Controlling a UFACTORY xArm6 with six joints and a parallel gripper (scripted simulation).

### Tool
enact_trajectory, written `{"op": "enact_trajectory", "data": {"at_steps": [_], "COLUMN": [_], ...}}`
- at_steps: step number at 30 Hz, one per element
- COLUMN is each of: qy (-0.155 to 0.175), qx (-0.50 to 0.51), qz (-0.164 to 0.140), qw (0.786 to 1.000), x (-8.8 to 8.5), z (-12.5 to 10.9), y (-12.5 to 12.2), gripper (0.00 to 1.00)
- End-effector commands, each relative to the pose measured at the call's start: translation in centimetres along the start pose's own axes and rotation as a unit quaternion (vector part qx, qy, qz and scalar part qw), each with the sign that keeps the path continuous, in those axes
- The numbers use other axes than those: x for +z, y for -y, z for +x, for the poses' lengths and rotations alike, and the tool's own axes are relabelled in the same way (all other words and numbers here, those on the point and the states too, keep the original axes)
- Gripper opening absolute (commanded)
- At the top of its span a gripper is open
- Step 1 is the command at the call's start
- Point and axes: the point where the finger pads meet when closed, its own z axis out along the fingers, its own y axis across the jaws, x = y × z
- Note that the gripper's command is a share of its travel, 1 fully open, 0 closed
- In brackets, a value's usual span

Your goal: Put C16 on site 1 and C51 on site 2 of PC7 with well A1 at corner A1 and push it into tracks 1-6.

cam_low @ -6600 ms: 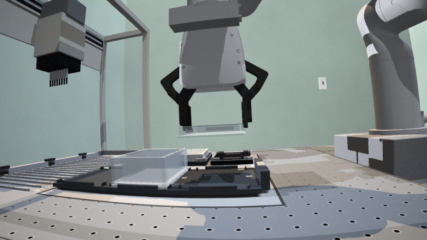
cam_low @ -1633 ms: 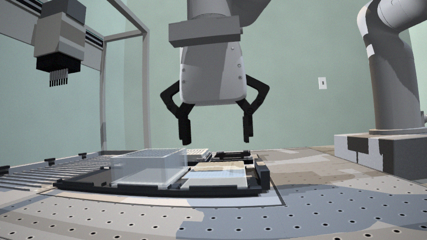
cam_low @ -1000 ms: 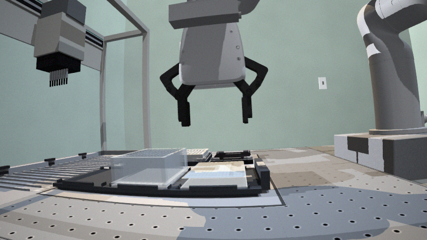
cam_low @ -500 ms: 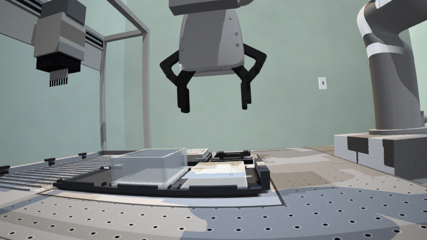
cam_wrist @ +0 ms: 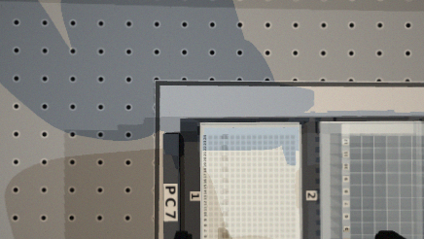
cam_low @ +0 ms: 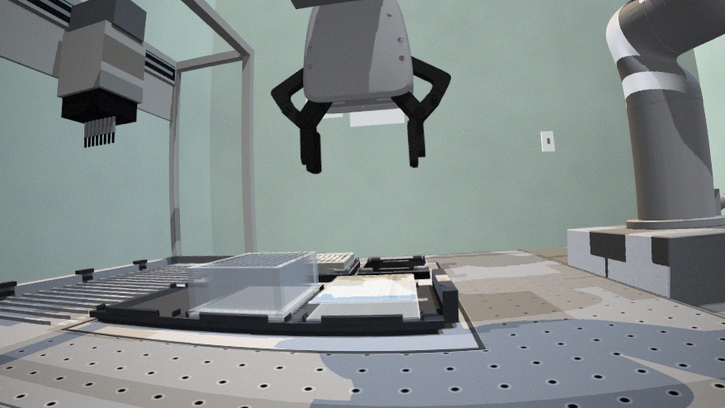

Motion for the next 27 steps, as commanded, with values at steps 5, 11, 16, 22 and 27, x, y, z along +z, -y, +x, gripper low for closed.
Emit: {"op": "enact_trajectory", "data": {"at_steps": [5,11,16,22,27], "qy": [0.000,0.000,0.000,0.000,0.000], "qx": [0.000,0.007,0.007,0.007,0.007], "qz": [-0.001,-0.001,-0.002,-0.002,-0.002], "qw": [1.000,1.000,1.000,1.000,1.000], "x": [-0.1,-0.1,0.1,0.3,0.5], "z": [0.0,-0.7,-2.4,-4.2,-5.6], "y": [-0.1,-0.8,-2.6,-4.4,-5.8], "gripper": [1.00,1.00,1.00,1.00,1.00]}}
